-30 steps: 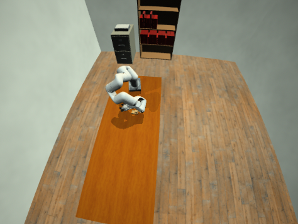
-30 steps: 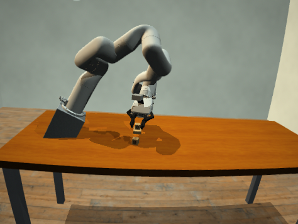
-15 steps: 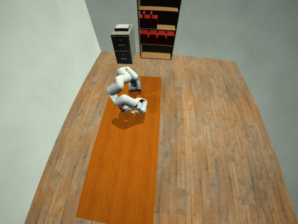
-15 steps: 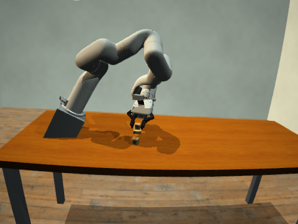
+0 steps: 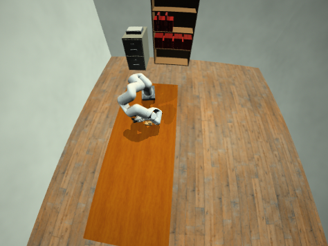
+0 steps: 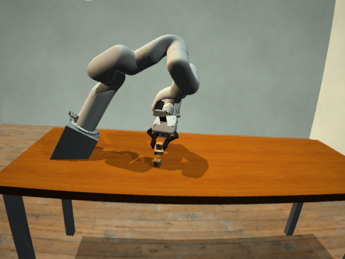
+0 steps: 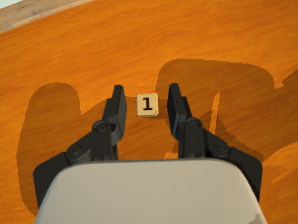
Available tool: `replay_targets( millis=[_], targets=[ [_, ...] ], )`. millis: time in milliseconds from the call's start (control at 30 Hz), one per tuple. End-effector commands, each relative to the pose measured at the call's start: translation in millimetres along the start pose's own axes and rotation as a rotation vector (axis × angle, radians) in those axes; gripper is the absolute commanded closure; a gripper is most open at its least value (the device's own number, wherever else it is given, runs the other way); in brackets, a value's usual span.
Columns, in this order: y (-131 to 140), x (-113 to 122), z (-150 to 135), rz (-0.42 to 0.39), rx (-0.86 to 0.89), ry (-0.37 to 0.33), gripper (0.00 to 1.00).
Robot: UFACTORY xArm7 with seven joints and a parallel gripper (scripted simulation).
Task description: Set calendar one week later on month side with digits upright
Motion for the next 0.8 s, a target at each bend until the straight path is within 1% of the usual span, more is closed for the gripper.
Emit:
replay_targets(
  millis=[0, 233, 767],
  targets=[
    [2.0, -1.0, -0.3, 0.0, -0.001, -0.002, 0.53],
    [6.7, -4.2, -0.2, 0.0, -0.001, -0.001, 0.53],
    [27.0, -18.5, 0.1, 0.0, -0.001, -0.002, 0.53]
  ],
)
Point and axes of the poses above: the point where the finger pads meet when closed, its own x axis back along the fingers, its own z axis across the jaws, y = z × x, the point moved 7 cm from there along x, back along the fingers, and after that the axes turned 1 degree about -x, right-handed, at the moved point
